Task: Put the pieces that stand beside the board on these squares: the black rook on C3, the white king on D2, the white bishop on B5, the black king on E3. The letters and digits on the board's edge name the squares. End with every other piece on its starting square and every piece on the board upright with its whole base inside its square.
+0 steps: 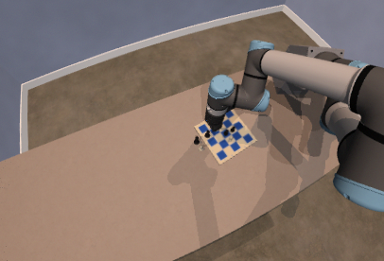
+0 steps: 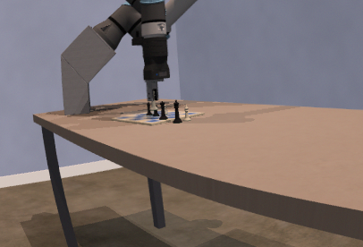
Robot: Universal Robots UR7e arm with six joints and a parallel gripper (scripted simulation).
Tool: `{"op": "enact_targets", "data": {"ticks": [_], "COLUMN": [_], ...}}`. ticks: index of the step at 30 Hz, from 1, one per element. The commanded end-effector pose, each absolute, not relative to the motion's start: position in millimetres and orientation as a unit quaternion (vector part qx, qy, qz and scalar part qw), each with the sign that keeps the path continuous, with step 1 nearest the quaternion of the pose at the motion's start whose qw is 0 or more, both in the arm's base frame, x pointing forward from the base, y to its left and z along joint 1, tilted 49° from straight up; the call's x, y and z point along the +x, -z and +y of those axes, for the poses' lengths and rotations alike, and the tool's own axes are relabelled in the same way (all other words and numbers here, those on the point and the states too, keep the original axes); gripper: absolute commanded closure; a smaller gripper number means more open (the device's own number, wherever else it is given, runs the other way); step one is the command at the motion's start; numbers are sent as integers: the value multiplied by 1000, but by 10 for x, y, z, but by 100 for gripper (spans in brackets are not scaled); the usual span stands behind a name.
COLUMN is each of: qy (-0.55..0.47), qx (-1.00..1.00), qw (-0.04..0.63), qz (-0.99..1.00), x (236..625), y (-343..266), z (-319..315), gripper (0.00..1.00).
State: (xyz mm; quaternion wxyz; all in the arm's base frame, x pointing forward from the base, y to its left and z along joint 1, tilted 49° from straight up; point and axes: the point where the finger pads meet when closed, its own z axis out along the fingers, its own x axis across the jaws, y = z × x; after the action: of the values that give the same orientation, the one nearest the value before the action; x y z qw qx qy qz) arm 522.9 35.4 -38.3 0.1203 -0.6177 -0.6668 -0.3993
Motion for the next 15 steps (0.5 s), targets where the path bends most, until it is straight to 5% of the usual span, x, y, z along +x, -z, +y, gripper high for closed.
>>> {"op": "enact_targets", "data": {"ticks": [1, 15], "qy": [399, 399], "qx": [-619, -619], "qw": [118, 118], "qz": [-666, -666], "x": [5279, 5313], "y": [454, 521], "z": [412, 481], "gripper": [100, 100]}}
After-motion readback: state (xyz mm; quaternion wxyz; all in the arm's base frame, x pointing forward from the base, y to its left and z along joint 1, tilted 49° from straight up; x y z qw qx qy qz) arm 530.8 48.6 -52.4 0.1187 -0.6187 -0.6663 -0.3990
